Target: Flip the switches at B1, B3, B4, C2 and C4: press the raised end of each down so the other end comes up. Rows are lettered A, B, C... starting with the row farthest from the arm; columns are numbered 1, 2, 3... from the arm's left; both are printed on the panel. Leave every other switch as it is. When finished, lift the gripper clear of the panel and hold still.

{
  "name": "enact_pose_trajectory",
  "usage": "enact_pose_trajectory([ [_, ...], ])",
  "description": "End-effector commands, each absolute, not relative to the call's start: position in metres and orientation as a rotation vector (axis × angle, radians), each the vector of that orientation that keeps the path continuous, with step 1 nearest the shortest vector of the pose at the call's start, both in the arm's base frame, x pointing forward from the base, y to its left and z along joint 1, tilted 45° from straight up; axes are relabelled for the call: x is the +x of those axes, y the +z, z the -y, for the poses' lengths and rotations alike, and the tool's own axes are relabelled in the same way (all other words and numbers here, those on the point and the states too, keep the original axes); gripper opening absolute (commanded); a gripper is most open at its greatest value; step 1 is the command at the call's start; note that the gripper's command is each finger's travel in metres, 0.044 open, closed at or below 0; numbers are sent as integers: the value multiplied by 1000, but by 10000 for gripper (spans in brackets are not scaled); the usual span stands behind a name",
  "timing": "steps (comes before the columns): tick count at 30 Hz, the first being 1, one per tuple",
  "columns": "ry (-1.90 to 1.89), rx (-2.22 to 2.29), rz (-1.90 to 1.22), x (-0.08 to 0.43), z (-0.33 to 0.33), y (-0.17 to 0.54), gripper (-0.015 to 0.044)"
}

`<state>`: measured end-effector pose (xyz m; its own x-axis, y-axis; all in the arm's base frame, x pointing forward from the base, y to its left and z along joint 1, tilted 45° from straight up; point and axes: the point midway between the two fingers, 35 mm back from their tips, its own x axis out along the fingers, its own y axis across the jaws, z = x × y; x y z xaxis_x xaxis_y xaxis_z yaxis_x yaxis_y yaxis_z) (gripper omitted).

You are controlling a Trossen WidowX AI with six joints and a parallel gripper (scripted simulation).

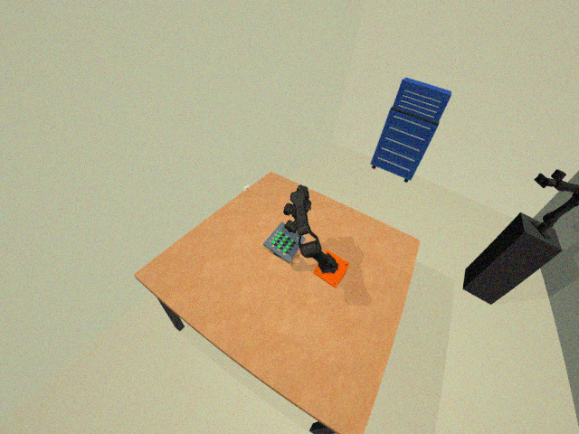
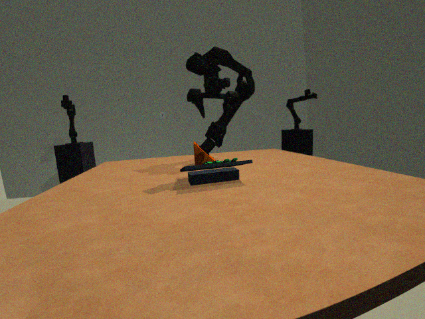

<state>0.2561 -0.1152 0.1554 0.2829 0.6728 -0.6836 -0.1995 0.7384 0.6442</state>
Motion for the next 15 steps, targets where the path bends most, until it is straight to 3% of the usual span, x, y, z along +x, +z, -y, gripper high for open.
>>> enact_pose_trajectory([
  [1, 614, 488, -1145, 257, 113, 154, 374],
  [9, 598, 560, -1163, 266, 28, 118, 164],
  [15, 597, 569, -1159, 268, 15, 110, 6],
])
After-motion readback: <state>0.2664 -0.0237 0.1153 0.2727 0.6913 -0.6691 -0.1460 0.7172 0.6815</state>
